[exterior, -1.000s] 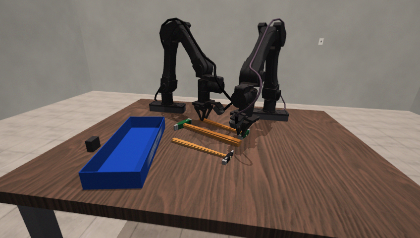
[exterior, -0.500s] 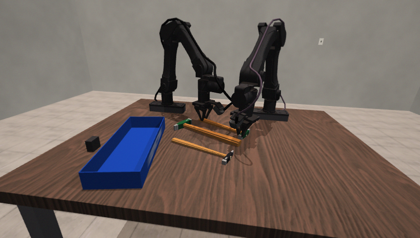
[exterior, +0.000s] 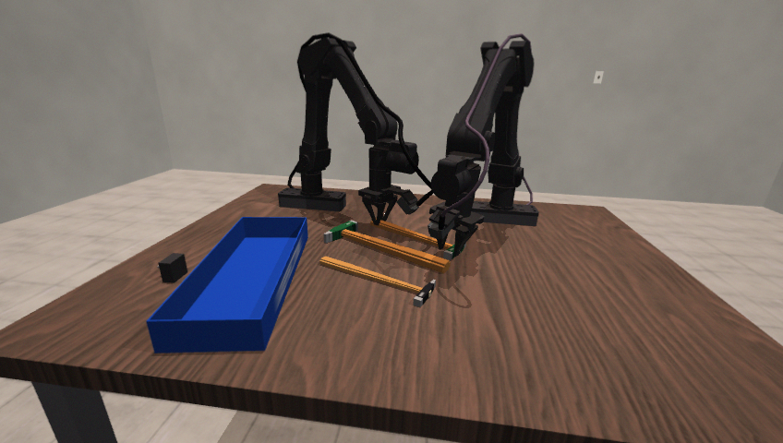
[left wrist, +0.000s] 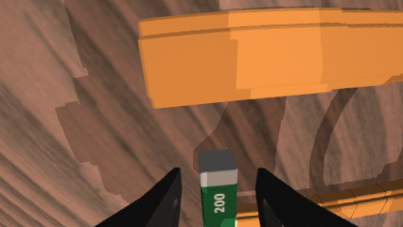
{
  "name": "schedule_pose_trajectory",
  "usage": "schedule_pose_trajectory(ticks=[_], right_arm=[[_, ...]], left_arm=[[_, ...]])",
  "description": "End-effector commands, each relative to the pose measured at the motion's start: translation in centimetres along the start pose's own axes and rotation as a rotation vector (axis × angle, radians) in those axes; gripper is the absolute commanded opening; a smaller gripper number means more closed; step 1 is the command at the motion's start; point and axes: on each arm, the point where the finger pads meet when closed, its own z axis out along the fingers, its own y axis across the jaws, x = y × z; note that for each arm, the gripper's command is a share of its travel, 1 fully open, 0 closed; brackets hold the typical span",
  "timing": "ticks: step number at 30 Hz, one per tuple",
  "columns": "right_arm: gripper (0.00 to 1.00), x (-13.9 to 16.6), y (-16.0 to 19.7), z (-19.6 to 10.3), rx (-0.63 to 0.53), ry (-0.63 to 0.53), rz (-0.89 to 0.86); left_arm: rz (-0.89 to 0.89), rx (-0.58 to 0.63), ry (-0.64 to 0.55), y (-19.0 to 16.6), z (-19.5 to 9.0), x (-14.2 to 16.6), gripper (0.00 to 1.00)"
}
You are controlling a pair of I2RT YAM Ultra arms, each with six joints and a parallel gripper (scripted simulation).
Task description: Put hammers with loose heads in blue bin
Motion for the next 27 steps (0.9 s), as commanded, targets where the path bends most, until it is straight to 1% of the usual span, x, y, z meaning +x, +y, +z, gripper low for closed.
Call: schedule_pose_trajectory(ticks=[1,12,16,18,19,20,23,24,25,27], right_arm=[[0.20,0.1,0.0,0.0,0.005,0.006,0.011],[0.20,0.1,0.0,0.0,0.005,0.006,0.011],[0.20,0.1,0.0,0.0,0.005,0.006,0.011],[0.20,0.1,0.0,0.0,0.005,0.006,0.011],[0.20,0.1,0.0,0.0,0.005,0.006,0.011],[0.20,0.1,0.0,0.0,0.005,0.006,0.011],[0.20,0.1,0.0,0.0,0.005,0.006,0.011],[0.20,0.1,0.0,0.0,0.005,0.006,0.011],[0.20,0.1,0.0,0.0,0.005,0.006,0.011],[0.20,0.1,0.0,0.0,0.005,0.006,0.011]], left_arm=[[0.009,-0.009,-0.050,0.0,-1.8,-1.3,0.41],[0.010,-0.014,-0.063,0.3,-3.7,-1.4,0.41],[0.010,-0.003,-0.064,0.1,-5.1,-1.3,0.86],[0.010,-0.003,-0.064,0.1,-5.1,-1.3,0.86],[0.010,0.000,-0.065,0.1,-5.7,-1.3,0.97],[0.010,0.001,-0.065,0.1,-6.4,-1.3,1.00],[0.010,-0.008,-0.064,0.2,-8.0,-1.1,1.00],[0.008,-0.007,-0.029,0.3,-7.3,-0.5,1.00],[0.010,-0.010,-0.037,0.3,-7.1,-0.7,1.00],[0.015,-0.011,-0.010,0.2,-6.2,-0.4,1.00]])
